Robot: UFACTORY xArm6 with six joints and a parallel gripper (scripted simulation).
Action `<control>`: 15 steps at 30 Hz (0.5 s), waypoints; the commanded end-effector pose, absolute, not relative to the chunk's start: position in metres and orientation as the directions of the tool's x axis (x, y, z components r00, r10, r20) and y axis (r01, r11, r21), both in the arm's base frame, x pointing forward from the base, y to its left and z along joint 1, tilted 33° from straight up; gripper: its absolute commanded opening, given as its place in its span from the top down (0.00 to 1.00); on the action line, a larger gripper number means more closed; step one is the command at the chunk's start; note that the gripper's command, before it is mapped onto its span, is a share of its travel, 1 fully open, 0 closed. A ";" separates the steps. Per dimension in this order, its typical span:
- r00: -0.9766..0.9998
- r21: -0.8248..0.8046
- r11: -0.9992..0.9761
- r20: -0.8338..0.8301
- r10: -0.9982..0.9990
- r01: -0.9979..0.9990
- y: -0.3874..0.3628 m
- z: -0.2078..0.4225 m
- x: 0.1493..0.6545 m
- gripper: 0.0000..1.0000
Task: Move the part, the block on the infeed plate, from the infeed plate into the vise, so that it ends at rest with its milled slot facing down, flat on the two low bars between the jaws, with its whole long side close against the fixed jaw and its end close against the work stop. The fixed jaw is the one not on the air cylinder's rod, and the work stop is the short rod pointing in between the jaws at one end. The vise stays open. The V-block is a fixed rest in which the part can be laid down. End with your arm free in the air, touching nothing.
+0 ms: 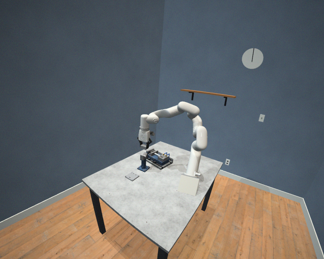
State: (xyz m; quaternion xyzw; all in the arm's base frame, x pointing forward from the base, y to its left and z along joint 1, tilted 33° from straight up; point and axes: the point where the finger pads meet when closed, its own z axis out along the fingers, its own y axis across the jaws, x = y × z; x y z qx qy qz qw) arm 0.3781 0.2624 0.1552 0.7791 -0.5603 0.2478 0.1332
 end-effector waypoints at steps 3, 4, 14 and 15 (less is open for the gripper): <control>0.267 -0.064 -0.353 0.534 -0.802 -0.934 0.262 0.158 0.381 1.00; 0.271 -0.061 -0.356 0.534 -0.801 -0.932 0.261 0.159 0.381 1.00; 0.316 -0.035 -0.395 0.535 -0.783 -0.918 0.256 0.163 0.386 1.00; 0.324 -0.031 -0.401 0.535 -0.780 -0.916 0.255 0.164 0.387 1.00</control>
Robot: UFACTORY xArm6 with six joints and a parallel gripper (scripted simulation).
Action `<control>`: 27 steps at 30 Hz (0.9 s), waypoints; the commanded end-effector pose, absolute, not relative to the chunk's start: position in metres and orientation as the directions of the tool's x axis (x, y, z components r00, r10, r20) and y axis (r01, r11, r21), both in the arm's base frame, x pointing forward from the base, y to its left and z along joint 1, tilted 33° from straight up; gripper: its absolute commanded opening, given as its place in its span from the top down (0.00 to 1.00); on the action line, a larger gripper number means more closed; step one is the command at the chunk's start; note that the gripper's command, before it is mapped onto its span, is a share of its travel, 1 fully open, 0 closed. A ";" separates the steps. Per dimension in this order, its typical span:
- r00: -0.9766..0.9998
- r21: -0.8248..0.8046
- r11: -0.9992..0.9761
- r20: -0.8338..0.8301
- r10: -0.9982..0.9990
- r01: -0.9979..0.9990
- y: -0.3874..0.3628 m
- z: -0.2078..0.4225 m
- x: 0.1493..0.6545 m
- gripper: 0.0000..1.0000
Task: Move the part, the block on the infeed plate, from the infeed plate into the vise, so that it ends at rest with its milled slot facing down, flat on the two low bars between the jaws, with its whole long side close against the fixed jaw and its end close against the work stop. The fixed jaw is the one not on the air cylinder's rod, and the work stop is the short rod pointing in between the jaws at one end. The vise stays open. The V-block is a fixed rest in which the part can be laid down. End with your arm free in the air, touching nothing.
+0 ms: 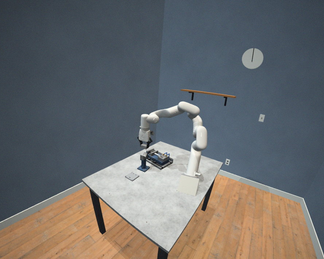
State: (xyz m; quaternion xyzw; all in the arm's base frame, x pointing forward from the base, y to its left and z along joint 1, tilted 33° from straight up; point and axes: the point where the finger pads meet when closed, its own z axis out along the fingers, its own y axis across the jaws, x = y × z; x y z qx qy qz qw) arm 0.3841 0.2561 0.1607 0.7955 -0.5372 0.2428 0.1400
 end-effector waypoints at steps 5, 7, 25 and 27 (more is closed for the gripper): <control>0.364 -0.007 -0.435 0.535 -0.763 -0.901 0.250 0.168 0.391 1.00; 0.382 0.004 -0.450 0.534 -0.754 -0.893 0.248 0.170 0.393 1.00; 0.560 0.113 -0.597 0.518 -0.647 -0.794 0.223 0.190 0.412 1.00; 0.560 0.113 -0.597 0.518 -0.647 -0.794 0.223 0.190 0.412 1.00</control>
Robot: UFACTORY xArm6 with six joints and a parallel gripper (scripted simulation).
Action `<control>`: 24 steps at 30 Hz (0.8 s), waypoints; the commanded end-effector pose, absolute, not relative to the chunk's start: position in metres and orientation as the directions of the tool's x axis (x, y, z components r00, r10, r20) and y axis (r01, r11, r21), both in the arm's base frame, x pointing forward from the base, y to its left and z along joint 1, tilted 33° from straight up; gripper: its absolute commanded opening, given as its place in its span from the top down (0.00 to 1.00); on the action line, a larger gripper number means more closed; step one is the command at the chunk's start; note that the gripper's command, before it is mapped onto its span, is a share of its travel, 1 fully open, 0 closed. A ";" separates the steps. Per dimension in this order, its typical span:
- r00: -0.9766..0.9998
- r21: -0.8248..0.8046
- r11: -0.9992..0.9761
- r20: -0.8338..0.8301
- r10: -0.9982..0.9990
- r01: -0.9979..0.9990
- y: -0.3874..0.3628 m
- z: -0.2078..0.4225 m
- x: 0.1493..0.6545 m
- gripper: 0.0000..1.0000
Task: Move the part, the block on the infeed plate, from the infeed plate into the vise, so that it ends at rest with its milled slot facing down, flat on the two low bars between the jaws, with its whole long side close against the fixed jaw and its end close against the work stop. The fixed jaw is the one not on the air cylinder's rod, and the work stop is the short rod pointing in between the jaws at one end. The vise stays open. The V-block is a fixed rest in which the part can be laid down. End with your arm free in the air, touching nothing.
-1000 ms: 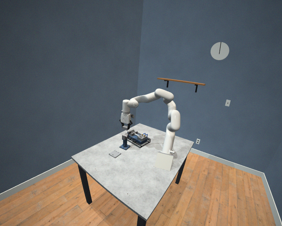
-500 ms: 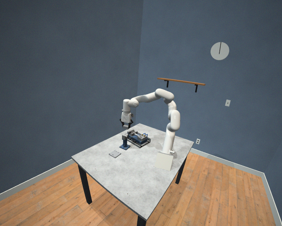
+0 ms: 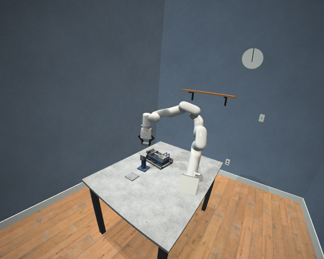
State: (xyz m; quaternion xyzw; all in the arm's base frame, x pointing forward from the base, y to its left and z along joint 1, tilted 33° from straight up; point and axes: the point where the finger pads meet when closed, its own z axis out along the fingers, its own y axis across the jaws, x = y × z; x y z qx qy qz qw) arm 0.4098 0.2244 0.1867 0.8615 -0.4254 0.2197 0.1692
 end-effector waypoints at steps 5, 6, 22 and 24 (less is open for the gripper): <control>0.620 0.153 -0.646 0.506 -0.599 -0.748 0.213 0.197 0.419 1.00; 0.633 0.161 -0.656 0.504 -0.588 -0.738 0.211 0.199 0.420 1.00; 0.789 0.274 -0.776 0.451 -0.418 -0.568 0.180 0.222 0.438 1.00; 0.808 0.289 -0.790 0.442 -0.391 -0.540 0.175 0.225 0.440 1.00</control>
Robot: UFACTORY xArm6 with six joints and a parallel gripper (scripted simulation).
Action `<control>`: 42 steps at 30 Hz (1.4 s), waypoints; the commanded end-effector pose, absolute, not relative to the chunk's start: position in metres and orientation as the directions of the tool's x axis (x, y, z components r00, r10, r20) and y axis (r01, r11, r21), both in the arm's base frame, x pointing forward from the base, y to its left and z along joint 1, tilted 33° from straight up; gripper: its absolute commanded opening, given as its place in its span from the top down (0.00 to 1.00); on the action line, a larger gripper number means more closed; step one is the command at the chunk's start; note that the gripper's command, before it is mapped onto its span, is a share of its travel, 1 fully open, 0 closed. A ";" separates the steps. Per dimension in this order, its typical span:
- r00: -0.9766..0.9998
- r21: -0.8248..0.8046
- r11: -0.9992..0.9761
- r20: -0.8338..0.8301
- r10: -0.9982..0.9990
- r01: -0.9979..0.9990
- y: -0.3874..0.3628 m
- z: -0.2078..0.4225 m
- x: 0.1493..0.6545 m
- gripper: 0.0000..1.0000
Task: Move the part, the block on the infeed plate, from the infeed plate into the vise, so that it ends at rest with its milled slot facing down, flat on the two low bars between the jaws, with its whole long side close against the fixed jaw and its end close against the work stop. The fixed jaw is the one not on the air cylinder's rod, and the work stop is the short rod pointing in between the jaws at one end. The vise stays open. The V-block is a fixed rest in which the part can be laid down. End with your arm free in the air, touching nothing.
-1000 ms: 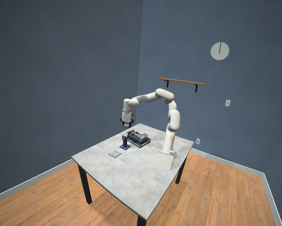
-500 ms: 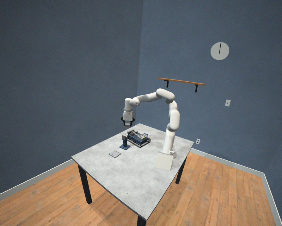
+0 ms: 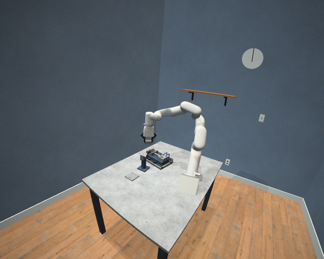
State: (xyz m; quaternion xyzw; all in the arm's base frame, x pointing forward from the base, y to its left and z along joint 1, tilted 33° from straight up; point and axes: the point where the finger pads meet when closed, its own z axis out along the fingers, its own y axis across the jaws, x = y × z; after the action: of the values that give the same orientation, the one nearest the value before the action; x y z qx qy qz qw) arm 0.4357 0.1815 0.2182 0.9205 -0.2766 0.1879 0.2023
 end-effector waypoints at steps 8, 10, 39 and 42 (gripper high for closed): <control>0.872 0.346 -0.835 0.400 -0.281 -0.428 0.156 0.238 0.449 1.00; 0.872 0.346 -0.835 0.400 -0.281 -0.428 0.156 0.238 0.449 1.00; 0.965 0.469 -0.877 0.261 0.023 -0.106 0.104 0.272 0.465 1.00; 0.967 0.475 -0.876 0.250 0.045 -0.083 0.101 0.275 0.466 1.00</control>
State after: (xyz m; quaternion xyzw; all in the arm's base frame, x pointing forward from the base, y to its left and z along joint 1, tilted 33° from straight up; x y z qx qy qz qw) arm 0.4642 0.1035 0.2706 0.9598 -0.0223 0.1290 0.2483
